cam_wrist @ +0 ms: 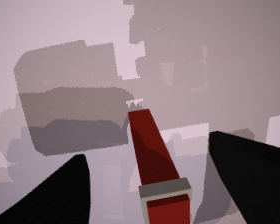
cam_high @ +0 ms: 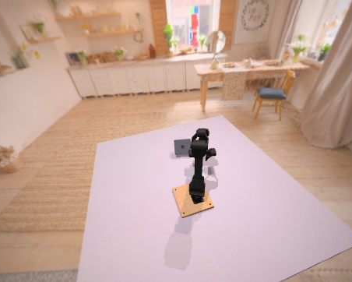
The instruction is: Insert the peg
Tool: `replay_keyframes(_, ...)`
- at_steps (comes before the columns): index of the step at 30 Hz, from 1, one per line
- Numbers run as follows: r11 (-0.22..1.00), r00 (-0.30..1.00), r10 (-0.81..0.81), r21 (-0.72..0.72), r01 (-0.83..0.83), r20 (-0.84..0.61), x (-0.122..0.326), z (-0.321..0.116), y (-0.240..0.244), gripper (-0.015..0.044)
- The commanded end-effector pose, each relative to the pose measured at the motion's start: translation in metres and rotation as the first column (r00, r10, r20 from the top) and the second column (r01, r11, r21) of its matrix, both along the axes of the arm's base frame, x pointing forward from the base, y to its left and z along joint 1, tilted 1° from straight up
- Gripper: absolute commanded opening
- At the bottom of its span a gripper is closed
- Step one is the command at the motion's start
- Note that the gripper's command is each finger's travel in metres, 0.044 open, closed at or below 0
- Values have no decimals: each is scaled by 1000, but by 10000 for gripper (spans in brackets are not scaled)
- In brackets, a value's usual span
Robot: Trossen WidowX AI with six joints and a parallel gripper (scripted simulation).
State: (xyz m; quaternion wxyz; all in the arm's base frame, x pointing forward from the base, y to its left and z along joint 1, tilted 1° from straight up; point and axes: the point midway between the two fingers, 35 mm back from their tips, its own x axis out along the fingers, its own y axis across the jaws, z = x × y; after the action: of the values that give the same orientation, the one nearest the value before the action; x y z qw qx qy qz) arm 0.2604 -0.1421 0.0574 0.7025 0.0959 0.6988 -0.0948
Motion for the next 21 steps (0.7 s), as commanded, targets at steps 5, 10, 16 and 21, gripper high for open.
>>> replay_keyframes(5, 1000, 1000, 0, 0, 0, 1, 0, 1, 0, 46)
replay_keyframes(10, 1000, 1000, 0, 0, 0, 1, 0, 1, 0, 0)
replay_keyframes(16, 1000, 1000, 0, 0, 0, 1, 1, 3, 0, 0)
replay_keyframes(21, 1000, 1000, -1, 0, 1, 1, 2, 17, -1, 0)
